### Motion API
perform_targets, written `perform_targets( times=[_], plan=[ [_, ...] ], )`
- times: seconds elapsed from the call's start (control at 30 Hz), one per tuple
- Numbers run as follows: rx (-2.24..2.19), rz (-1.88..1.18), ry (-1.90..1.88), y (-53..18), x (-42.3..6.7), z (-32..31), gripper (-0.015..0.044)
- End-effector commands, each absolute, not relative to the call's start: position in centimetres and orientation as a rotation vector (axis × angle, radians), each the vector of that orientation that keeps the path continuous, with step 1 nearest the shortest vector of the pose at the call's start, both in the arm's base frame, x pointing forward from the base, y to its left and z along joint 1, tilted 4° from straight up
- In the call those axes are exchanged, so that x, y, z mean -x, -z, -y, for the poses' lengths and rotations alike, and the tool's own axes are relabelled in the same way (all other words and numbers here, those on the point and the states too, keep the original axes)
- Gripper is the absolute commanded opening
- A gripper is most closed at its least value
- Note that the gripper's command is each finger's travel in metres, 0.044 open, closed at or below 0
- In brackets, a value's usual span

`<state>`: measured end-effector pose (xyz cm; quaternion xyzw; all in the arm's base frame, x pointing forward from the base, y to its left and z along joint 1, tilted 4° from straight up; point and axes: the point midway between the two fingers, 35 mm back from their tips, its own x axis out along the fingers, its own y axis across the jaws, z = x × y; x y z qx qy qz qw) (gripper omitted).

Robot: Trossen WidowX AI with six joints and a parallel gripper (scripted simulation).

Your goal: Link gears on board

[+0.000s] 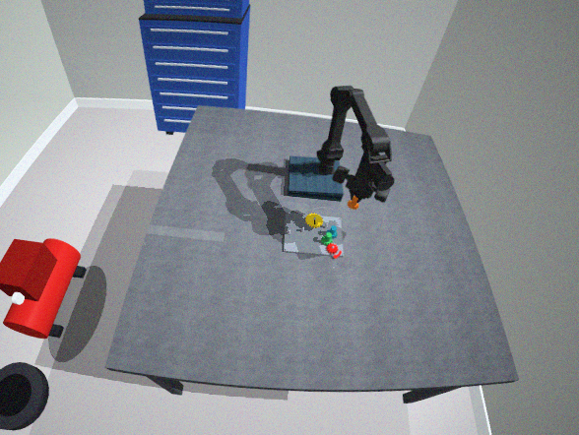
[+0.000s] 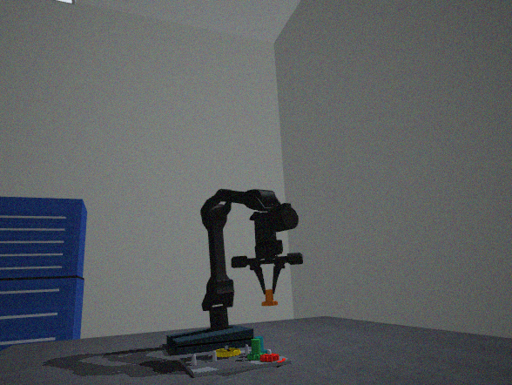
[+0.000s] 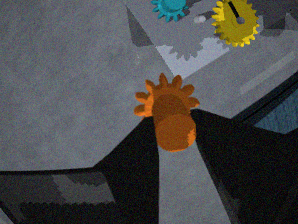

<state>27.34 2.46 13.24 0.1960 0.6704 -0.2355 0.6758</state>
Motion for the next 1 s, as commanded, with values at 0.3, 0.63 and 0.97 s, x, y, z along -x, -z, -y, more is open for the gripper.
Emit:
perform_targets(
  times=[0.3, 0.63, 0.97],
  plan=[
    [-0.431, -1.518, 0.527, -11.3, -27.9, 0.3, 0.0],
    [-0.431, -1.513, 0.53, -10.1, -28.2, 2.5, 0.0],
    [-0.43, -1.508, 0.534, -8.9, -28.3, 4.6, 0.0]
  ],
)
